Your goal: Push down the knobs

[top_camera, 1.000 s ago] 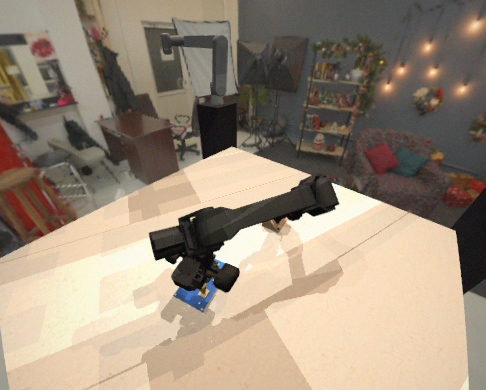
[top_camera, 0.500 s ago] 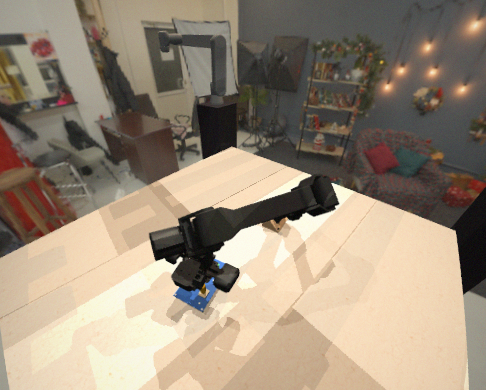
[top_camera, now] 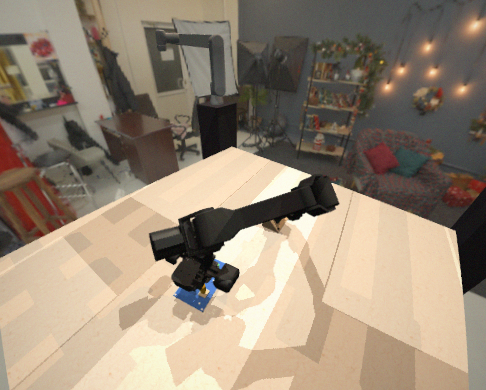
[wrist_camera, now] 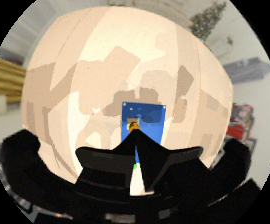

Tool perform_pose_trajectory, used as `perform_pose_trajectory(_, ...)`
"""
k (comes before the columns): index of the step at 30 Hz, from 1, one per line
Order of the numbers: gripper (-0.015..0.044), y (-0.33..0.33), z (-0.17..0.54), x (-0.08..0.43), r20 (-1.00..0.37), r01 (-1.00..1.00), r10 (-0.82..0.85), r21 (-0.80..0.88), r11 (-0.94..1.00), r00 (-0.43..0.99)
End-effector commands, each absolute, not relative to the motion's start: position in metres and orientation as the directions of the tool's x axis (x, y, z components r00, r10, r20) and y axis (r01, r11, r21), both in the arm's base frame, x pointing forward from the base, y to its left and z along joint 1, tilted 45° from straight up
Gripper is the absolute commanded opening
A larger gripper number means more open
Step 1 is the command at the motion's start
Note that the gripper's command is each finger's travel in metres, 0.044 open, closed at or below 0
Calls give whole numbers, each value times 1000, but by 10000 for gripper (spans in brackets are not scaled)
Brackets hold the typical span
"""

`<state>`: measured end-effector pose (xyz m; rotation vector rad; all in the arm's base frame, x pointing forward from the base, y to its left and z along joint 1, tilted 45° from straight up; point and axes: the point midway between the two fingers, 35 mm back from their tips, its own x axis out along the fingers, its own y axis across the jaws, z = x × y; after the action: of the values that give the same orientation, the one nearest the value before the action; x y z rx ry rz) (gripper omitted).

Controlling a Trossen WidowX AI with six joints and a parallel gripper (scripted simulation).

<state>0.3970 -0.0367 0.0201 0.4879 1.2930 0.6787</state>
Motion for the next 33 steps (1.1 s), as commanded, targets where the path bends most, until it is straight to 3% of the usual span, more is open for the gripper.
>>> perform_pose_trajectory(1,0,-32,19,398,-706,-192,699,674,713,116)
perform_pose_trajectory(15,0,-47,34,398,-706,-192,698,674,714,115)
perform_pose_trajectory(25,263,-49,33,390,-707,-186,698,675,714,117)
perform_pose_trajectory(31,420,-78,37,308,-717,-181,688,666,724,113)
perform_pose_trajectory(33,440,-81,38,280,-716,-181,689,667,723,111)
